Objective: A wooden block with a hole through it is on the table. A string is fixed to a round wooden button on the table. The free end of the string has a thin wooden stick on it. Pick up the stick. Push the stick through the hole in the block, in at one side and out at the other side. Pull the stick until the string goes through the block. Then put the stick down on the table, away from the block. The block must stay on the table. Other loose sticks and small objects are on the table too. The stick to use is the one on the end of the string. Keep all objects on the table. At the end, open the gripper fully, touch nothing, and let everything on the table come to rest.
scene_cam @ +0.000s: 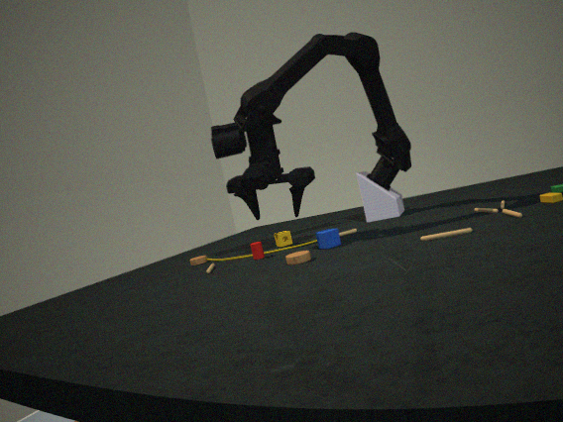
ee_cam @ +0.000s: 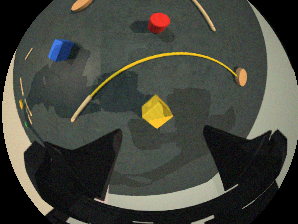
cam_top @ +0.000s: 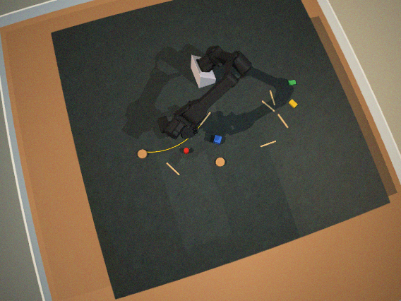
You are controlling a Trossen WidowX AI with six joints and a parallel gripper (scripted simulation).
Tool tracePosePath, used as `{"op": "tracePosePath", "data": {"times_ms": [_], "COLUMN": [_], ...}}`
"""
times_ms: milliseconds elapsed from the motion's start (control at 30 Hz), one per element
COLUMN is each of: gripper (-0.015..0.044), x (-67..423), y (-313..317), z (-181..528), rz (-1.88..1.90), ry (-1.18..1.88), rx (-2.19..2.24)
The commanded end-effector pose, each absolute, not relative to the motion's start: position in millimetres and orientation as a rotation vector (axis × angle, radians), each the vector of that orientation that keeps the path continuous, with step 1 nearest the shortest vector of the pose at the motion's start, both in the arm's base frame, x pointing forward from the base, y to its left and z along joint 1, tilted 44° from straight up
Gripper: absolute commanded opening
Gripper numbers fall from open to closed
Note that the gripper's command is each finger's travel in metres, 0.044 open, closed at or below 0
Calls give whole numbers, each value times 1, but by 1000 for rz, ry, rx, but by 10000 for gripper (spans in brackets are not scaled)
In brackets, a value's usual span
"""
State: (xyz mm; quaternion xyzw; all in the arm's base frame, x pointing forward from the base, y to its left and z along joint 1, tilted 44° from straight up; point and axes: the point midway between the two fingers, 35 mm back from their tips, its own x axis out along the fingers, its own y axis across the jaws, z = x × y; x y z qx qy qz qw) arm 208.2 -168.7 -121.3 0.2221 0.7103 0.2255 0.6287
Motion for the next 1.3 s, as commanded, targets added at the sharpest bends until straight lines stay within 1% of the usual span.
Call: {"op": "tracePosePath", "data": {"times_ms": [0,1033,1267], "gripper": [440,440,256], "x": [198,197,197], "y": [-170,-170,-170], "z": [-125,-125,-125], "rz": [1000,1023,1023], "ry": [1116,1097,1097], "rx": [29,-6,-6]}}
